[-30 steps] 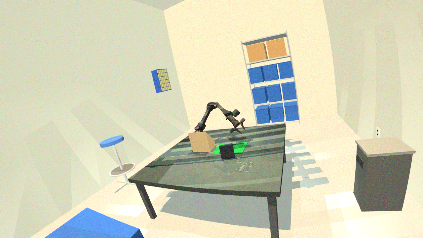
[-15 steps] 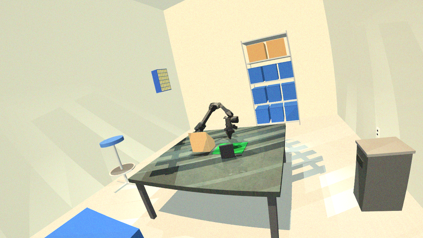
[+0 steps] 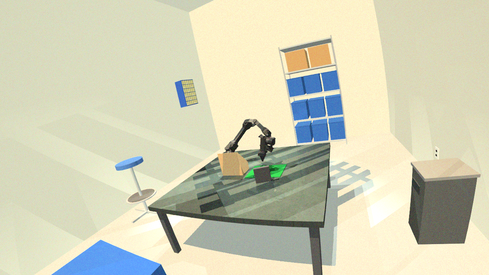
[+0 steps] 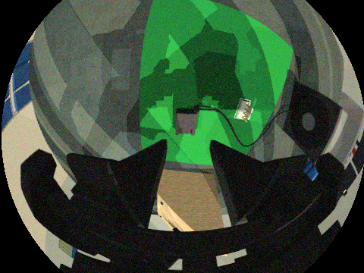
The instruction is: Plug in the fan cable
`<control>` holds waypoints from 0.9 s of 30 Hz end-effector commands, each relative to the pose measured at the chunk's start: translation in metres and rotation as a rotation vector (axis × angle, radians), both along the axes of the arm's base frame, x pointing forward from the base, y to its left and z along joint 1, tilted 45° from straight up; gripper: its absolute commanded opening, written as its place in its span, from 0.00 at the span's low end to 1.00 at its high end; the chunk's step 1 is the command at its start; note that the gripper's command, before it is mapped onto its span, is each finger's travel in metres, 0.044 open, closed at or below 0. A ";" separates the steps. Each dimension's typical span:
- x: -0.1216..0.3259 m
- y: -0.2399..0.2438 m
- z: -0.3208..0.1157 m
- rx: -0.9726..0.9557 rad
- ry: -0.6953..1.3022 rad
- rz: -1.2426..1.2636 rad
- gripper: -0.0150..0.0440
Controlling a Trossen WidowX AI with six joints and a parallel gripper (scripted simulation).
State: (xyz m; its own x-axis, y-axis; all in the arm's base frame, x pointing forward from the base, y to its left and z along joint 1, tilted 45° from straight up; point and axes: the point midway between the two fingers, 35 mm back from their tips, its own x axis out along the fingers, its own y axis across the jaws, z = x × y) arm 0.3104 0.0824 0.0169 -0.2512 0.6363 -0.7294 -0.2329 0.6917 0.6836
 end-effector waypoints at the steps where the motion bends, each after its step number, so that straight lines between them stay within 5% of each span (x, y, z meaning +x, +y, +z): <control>1: -0.006 0.022 -0.023 0.005 0.028 0.004 0.61; 27: -0.008 0.048 -0.049 0.006 0.029 0.004 0.61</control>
